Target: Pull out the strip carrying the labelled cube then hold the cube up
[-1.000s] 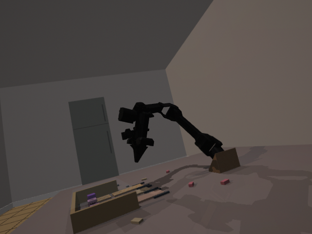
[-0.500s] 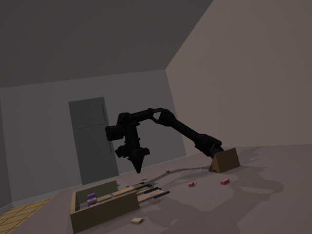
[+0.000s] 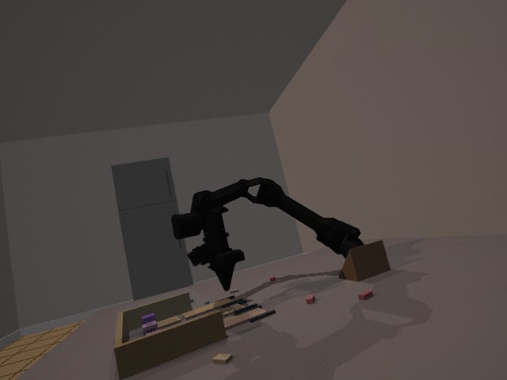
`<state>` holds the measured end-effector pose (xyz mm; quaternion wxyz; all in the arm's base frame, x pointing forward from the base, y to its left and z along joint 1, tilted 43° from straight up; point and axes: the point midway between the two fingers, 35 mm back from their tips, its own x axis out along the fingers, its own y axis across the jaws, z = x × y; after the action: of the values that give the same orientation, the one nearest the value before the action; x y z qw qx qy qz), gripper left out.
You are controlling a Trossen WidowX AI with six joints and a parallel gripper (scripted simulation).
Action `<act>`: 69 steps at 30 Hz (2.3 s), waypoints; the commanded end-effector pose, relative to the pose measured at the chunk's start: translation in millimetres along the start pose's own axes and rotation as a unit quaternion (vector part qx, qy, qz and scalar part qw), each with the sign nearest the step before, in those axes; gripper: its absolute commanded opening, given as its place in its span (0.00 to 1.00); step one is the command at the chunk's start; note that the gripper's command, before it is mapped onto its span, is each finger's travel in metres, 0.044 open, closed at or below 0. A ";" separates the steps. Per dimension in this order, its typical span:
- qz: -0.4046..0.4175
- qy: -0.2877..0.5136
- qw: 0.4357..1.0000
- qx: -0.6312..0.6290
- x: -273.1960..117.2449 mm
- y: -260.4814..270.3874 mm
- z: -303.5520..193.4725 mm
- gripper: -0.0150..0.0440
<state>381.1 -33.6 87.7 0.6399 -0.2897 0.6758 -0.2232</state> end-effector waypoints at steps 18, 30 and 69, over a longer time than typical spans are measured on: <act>-0.002 0.001 1.000 -0.002 35.4 2.1 -0.5 0.25; -0.002 0.001 1.000 -0.002 45.8 3.1 -1.4 0.25; -0.002 0.001 1.000 -0.002 48.4 3.1 -1.3 0.25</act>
<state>378.3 -62.2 50.9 0.6388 -0.2911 0.6765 -0.2225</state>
